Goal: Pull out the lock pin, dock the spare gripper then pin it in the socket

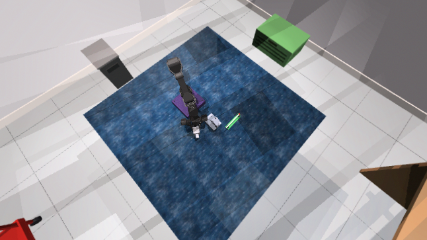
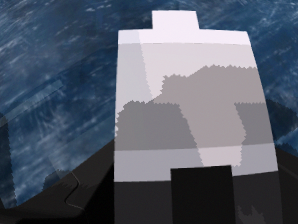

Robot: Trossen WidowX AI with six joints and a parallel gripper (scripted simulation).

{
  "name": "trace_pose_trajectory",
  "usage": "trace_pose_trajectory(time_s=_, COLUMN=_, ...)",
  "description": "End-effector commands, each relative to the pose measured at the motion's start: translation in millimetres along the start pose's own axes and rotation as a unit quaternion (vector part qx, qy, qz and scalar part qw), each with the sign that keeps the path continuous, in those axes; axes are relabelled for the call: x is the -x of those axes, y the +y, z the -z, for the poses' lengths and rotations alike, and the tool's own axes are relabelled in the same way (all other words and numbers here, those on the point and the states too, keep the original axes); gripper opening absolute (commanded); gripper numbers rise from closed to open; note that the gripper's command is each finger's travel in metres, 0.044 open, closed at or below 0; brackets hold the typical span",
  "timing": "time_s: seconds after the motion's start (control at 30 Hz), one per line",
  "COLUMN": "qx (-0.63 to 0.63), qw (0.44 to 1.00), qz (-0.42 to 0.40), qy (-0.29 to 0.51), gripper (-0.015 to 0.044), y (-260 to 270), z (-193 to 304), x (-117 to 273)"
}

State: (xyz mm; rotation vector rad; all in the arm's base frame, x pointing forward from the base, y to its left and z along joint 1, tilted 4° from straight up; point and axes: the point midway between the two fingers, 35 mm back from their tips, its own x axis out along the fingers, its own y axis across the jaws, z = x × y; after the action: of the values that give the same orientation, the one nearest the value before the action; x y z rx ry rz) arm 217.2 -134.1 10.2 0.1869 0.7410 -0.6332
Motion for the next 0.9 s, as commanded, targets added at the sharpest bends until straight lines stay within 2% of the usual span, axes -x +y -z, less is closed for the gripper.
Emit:
trace_pose_trajectory(time_s=0.0, qx=0.002, qw=1.0, qz=-0.001, qy=-0.001, gripper=0.0, y=1, z=-9, x=3)
trace_pose_trajectory(time_s=0.43, qx=0.001, qw=1.0, qz=-0.001, qy=-0.002, gripper=0.0, y=4, z=-46, x=26)
trace_pose_trajectory(time_s=0.87, qx=0.001, qw=1.0, qz=-0.001, qy=-0.002, gripper=0.0, y=2, z=-76, x=65)
